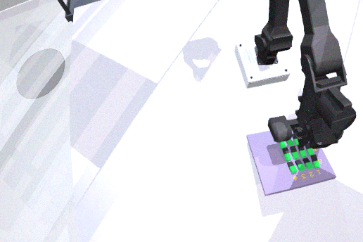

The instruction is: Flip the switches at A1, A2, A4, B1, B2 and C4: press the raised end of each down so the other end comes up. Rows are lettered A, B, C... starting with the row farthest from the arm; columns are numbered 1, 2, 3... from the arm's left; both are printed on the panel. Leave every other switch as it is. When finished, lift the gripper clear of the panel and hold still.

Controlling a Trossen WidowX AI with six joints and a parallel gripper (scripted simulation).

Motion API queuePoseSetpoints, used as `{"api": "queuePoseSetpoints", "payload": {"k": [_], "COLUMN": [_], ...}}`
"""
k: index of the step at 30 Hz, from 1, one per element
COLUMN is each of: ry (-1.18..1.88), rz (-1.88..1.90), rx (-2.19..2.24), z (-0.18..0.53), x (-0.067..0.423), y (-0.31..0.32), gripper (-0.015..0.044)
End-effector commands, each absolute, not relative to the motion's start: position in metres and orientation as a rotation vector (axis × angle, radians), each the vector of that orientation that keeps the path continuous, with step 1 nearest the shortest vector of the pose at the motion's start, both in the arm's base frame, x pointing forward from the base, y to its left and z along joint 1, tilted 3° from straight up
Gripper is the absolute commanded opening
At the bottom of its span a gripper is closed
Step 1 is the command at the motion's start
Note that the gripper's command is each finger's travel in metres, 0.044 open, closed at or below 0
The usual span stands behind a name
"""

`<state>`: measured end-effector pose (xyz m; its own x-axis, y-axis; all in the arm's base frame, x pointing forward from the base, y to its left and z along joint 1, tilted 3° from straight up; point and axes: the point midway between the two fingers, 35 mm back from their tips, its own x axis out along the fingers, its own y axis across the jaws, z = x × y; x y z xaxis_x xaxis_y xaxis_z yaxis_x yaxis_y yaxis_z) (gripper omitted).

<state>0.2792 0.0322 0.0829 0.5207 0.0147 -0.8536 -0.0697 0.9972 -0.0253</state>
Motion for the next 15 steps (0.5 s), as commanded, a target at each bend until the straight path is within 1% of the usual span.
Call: {"api": "queuePoseSetpoints", "payload": {"k": [1, 15], "ry": [1.025, 1.025], "rz": [0.056, 0.056], "rx": [-0.059, -0.059], "z": [0.0818, 0.0803], "x": [0.2791, 0.28], "y": [0.0329, 0.0329], "gripper": [0.0, 0.0]}}
